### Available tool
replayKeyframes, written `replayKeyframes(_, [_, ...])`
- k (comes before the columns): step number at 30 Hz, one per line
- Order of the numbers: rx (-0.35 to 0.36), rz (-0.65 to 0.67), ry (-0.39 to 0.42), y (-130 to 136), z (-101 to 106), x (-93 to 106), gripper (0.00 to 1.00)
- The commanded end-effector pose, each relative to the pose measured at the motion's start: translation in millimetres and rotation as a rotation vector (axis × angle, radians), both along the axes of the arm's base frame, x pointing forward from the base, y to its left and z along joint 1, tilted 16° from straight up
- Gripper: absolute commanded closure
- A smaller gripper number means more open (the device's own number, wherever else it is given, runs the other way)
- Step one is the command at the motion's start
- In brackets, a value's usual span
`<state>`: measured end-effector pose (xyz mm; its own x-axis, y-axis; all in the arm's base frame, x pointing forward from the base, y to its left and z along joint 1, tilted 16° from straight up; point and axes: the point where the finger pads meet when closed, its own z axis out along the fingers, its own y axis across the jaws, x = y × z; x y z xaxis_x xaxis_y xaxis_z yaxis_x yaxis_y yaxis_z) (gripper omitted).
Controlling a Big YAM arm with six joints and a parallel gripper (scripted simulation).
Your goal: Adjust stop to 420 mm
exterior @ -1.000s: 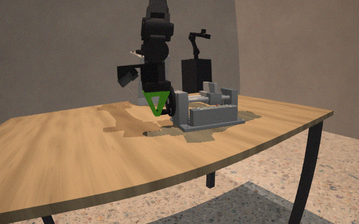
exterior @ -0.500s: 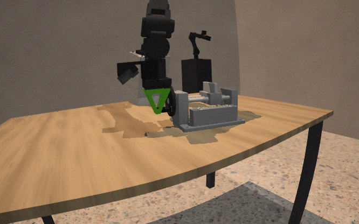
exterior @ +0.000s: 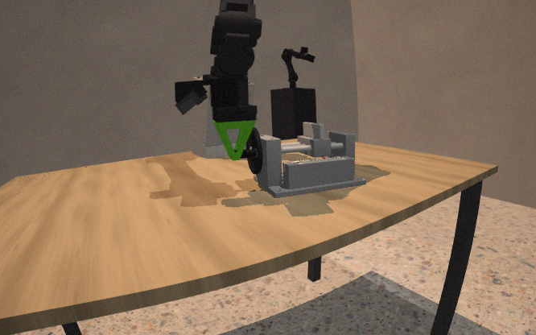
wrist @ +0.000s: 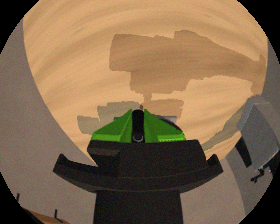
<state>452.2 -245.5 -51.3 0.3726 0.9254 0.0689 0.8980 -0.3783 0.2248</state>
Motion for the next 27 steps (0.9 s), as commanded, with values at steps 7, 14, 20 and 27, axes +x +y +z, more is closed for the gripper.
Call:
replayKeyframes(7, [-0.03, -0.003, -0.064, -7, 40, 0.6, 0.94])
replayKeyframes(14, [-0.027, 0.002, -0.06, -1, 44, -7.7, 0.94])
replayKeyframes(20, [-0.039, 0.006, -0.082, -3, 51, 0.9, 0.94])
replayKeyframes(27, [-0.036, 0.002, -0.073, 1, 41, -17.8, 0.94])
